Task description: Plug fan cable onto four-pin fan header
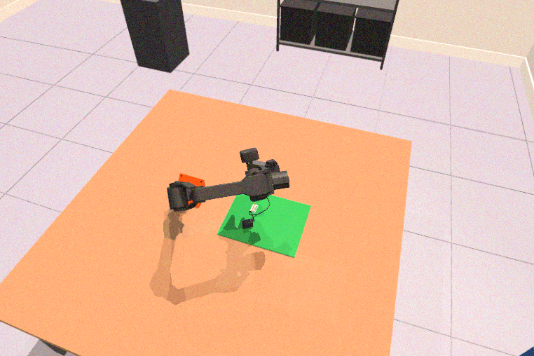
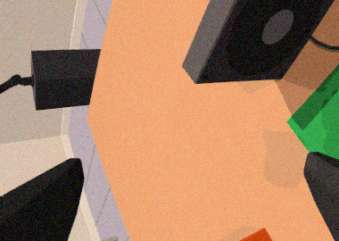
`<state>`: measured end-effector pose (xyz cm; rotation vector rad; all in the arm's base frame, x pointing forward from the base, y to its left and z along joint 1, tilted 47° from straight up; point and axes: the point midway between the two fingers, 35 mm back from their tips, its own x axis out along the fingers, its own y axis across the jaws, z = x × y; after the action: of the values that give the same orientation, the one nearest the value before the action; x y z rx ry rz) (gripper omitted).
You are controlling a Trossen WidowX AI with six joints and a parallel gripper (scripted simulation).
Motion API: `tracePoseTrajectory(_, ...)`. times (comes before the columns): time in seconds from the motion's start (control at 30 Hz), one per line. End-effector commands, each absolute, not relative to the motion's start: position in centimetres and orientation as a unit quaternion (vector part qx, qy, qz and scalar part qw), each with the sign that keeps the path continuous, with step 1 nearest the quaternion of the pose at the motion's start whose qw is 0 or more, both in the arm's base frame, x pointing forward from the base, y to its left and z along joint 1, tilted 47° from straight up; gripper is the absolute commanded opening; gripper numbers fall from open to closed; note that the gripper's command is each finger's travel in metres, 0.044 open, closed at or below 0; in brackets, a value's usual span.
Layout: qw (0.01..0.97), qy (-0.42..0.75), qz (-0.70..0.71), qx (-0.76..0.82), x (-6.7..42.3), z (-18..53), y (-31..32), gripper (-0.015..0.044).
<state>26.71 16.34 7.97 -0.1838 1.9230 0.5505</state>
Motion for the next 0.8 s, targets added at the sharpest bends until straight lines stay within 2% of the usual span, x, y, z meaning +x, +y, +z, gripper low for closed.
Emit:
tracePoseTrajectory(0.0, 0.508, 0.772, -0.021, -0.382, 27.8, 8.1, 6.8, 0.044)
tracePoseTrajectory(0.13, 0.497, 0.723, -0.085, -0.472, 29.2, 9.6, 4.9, 0.044)
tracePoseTrajectory(0.77, 0.497, 0.723, -0.085, -0.472, 29.3, 9.2, 4.4, 0.044)
